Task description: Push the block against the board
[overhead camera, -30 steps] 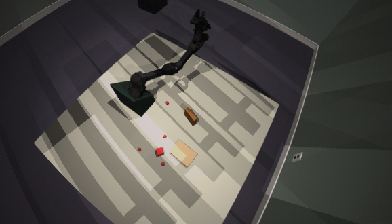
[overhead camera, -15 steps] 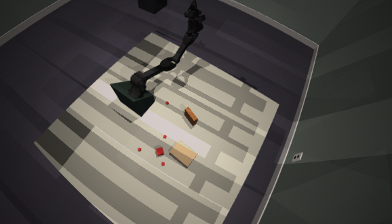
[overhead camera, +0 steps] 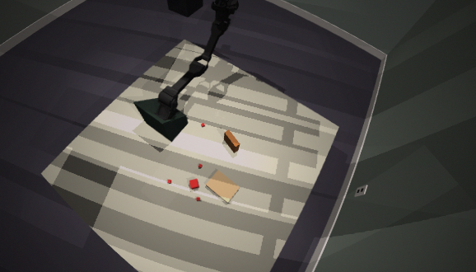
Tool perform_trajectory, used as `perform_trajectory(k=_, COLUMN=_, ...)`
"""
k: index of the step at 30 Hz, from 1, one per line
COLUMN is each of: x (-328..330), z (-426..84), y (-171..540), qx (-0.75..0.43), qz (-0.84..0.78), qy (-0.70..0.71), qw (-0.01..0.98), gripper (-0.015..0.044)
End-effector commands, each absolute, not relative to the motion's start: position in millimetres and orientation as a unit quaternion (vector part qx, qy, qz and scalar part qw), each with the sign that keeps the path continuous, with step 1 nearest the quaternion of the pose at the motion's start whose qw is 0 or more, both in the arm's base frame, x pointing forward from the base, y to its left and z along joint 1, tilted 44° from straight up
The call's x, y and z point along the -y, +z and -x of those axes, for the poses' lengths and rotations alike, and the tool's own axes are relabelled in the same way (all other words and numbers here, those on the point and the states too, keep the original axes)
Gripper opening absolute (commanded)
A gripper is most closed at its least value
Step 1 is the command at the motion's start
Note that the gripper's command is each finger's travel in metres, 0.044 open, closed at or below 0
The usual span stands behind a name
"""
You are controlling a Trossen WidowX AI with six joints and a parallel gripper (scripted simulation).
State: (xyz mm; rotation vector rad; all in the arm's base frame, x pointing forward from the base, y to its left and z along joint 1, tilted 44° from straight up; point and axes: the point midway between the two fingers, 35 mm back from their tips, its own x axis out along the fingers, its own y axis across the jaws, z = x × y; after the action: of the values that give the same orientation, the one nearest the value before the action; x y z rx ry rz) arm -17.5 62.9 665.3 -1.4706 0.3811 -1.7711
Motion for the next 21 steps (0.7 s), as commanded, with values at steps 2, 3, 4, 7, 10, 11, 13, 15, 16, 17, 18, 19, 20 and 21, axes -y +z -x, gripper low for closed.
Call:
perform_trajectory(k=2, x=-5, z=6, y=660, qx=-0.163, qz=0.575, qy=-0.650, qw=0.469, gripper=0.0000)
perform_trajectory(k=3, x=5, z=3, y=658, qx=-0.165, qz=0.572, qy=-0.642, qw=0.483, gripper=0.0000)
perform_trajectory(k=4, x=15, z=0, y=655, qx=-0.167, qz=0.570, qy=-0.633, qw=0.496, gripper=0.0000)
perform_trajectory(k=7, x=44, z=-10, y=647, qx=-0.173, qz=0.561, qy=-0.606, qw=0.536, gripper=0.0000)
perform_trajectory(k=10, x=70, z=-22, y=636, qx=-0.180, qz=0.552, qy=-0.577, qw=0.574, gripper=0.0000)
perform_trajectory(k=11, x=78, z=-27, y=632, qx=-0.182, qz=0.549, qy=-0.567, qw=0.587, gripper=0.0000)
perform_trajectory(k=13, x=94, z=-38, y=625, qx=-0.185, qz=0.544, qy=-0.545, qw=0.610, gripper=0.0000)
perform_trajectory(k=15, x=109, z=-50, y=618, qx=-0.188, qz=0.541, qy=-0.520, qw=0.633, gripper=0.0000)
perform_trajectory(k=16, x=115, z=-56, y=614, qx=-0.189, qz=0.539, qy=-0.508, qw=0.645, gripper=0.0000)
perform_trajectory(k=17, x=122, z=-63, y=610, qx=-0.190, qz=0.537, qy=-0.495, qw=0.656, gripper=0.0000)
perform_trajectory(k=18, x=128, z=-70, y=606, qx=-0.191, qz=0.535, qy=-0.483, qw=0.667, gripper=0.0000)
perform_trajectory(k=19, x=134, z=-77, y=602, qx=-0.192, qz=0.533, qy=-0.470, qw=0.677, gripper=0.0000)
perform_trajectory(k=20, x=139, z=-84, y=597, qx=-0.193, qz=0.531, qy=-0.456, qw=0.688, gripper=0.0000)
perform_trajectory(k=21, x=145, z=-91, y=593, qx=-0.194, qz=0.528, qy=-0.443, qw=0.698, gripper=0.0000)
